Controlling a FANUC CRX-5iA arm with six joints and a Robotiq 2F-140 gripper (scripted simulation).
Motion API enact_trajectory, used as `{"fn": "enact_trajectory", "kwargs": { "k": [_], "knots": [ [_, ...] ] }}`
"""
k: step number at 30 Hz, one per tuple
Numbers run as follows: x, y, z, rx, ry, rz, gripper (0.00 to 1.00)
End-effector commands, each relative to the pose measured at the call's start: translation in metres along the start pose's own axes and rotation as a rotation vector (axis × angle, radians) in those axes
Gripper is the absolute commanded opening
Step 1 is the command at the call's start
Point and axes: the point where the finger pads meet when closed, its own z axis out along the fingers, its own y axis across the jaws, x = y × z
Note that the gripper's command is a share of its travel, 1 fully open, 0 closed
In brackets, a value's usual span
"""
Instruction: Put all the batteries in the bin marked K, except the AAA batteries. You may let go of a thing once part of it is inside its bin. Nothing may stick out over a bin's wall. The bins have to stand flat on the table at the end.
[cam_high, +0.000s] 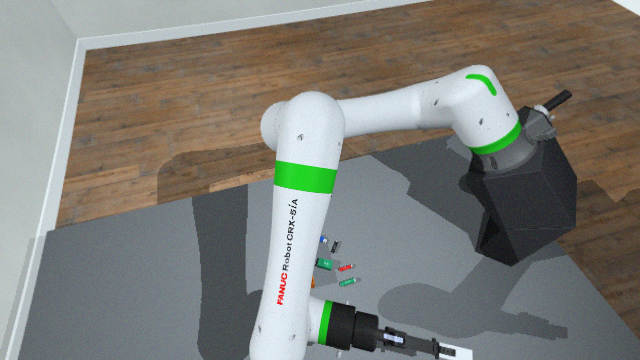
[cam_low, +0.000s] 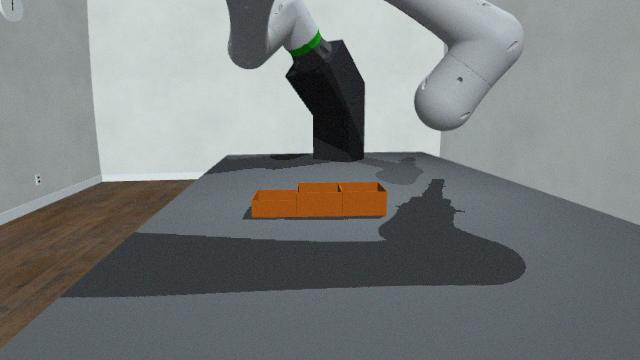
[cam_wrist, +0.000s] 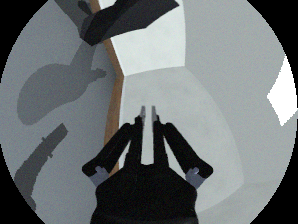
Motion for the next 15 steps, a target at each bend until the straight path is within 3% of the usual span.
{"fn": "enact_trajectory", "kwargs": {
  "k": [1, 4, 7, 10, 13, 15],
  "knots": [
    [-0.003, -0.011, -0.001, -0.001, 0.002, -0.001, 0.05],
    [0.018, -0.015, -0.010, 0.092, 0.038, -0.084, 0.05],
    [0.024, -0.016, -0.011, 0.092, 0.038, -0.084, 0.05],
    [0.045, -0.024, -0.022, 0.182, 0.080, -0.170, 0.05],
    [0.050, -0.026, -0.025, 0.182, 0.080, -0.170, 0.05],
    [0.063, -0.031, -0.033, 0.247, 0.116, -0.236, 0.05]
  ]
}}
